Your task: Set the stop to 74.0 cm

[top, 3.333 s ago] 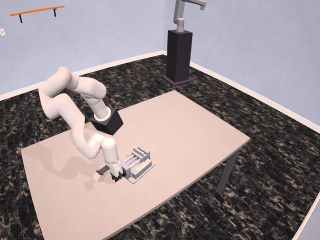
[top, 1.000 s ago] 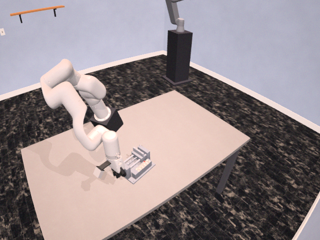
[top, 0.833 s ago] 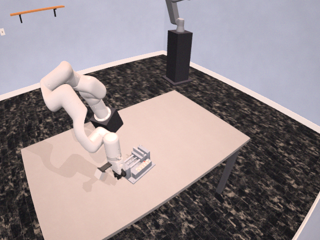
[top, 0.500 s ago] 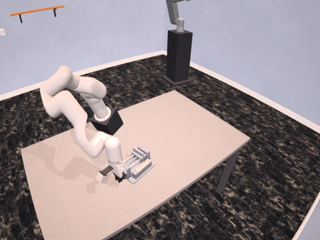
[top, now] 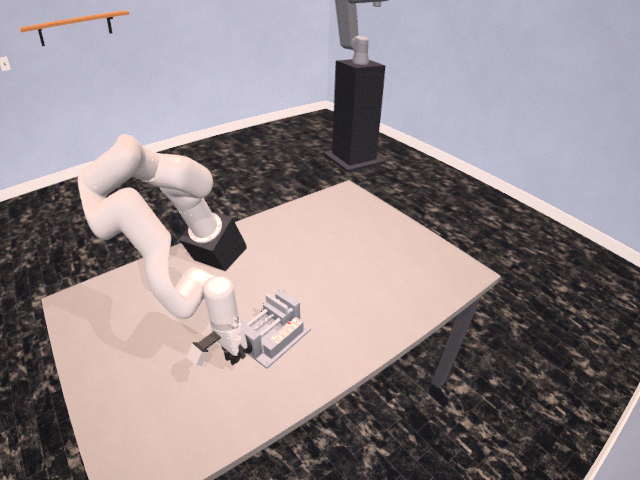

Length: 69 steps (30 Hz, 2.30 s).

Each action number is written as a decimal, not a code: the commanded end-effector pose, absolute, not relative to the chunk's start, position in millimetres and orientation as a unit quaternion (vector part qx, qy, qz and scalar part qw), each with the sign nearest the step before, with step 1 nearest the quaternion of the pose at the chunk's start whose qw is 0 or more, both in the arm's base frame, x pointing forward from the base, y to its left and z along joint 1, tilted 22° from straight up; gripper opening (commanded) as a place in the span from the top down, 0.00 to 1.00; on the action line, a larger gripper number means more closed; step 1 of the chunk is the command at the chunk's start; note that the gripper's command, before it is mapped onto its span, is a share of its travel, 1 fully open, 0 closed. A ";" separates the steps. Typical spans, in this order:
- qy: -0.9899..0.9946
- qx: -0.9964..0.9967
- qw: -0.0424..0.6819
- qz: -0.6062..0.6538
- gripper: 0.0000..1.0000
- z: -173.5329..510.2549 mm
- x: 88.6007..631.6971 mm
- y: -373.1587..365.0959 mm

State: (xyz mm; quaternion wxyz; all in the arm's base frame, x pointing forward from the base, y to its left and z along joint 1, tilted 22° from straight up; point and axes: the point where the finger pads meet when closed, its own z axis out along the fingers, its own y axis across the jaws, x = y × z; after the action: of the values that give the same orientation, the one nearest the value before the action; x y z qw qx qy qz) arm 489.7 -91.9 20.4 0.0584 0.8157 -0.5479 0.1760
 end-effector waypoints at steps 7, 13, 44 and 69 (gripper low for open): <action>-0.547 0.816 0.056 0.178 0.94 22.6 473.1 -97.6; -0.547 0.816 0.056 0.178 0.94 29.4 461.8 -99.2; -0.547 0.816 0.056 0.178 0.94 61.1 450.6 -90.8; -0.547 0.816 0.056 0.178 0.94 80.0 469.2 -76.0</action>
State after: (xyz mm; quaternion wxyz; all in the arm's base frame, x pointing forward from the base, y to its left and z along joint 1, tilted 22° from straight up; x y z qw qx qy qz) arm 467.0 -77.0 79.1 0.0572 0.8159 -0.5473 0.1776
